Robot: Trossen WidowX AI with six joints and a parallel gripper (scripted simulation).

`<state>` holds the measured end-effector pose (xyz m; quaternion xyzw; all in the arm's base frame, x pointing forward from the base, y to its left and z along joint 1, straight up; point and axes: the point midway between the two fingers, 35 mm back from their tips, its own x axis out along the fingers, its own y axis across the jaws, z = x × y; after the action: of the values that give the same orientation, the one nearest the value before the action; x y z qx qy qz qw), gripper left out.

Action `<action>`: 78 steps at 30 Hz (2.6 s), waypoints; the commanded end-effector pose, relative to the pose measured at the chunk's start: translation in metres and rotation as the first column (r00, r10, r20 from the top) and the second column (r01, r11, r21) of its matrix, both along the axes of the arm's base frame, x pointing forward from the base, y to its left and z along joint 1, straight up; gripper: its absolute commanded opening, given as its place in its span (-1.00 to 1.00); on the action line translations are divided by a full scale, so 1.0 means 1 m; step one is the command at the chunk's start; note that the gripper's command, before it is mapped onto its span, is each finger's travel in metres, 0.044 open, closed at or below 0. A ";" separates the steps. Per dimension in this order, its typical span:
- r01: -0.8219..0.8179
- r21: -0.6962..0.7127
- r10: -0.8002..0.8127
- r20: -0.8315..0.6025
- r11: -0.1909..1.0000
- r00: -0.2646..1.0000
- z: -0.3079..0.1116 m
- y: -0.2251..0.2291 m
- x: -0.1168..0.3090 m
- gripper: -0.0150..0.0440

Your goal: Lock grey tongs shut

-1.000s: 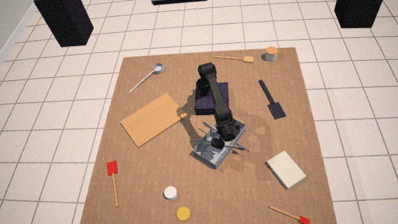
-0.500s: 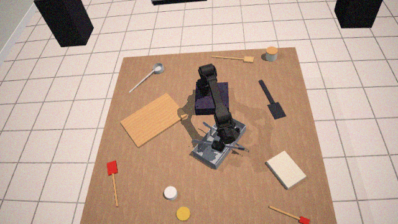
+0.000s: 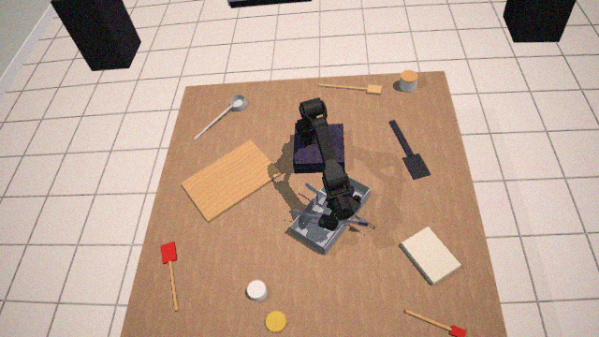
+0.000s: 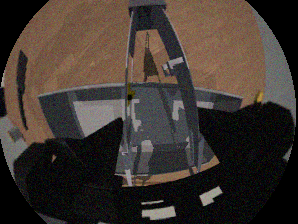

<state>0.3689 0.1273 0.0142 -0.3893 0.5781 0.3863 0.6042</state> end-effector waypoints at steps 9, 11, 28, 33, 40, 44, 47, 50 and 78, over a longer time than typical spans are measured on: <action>0.000 -0.001 0.000 -0.002 1.000 1.000 -0.003 0.000 -0.001 0.84; 0.000 -0.001 0.000 -0.002 1.000 1.000 -0.003 0.000 -0.001 0.80; 0.000 -0.001 0.000 -0.002 1.000 1.000 -0.003 0.000 -0.001 0.41; 0.000 -0.001 0.000 -0.002 1.000 1.000 -0.003 0.000 -0.001 0.30; 0.000 -0.001 0.000 -0.002 1.000 1.000 -0.003 0.000 -0.001 0.14; 0.000 -0.001 0.000 -0.002 1.000 1.000 -0.003 0.000 -0.001 0.05; 0.000 -0.001 0.000 -0.002 1.000 1.000 -0.003 0.000 -0.001 -0.02; 0.000 -0.001 0.000 -0.002 1.000 1.000 -0.003 0.000 -0.001 -0.08; -0.005 -0.004 0.005 -0.001 1.000 1.000 0.112 -0.001 -0.002 -1.00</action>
<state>0.3672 0.1264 0.0777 -0.3871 0.5938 0.3906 0.5874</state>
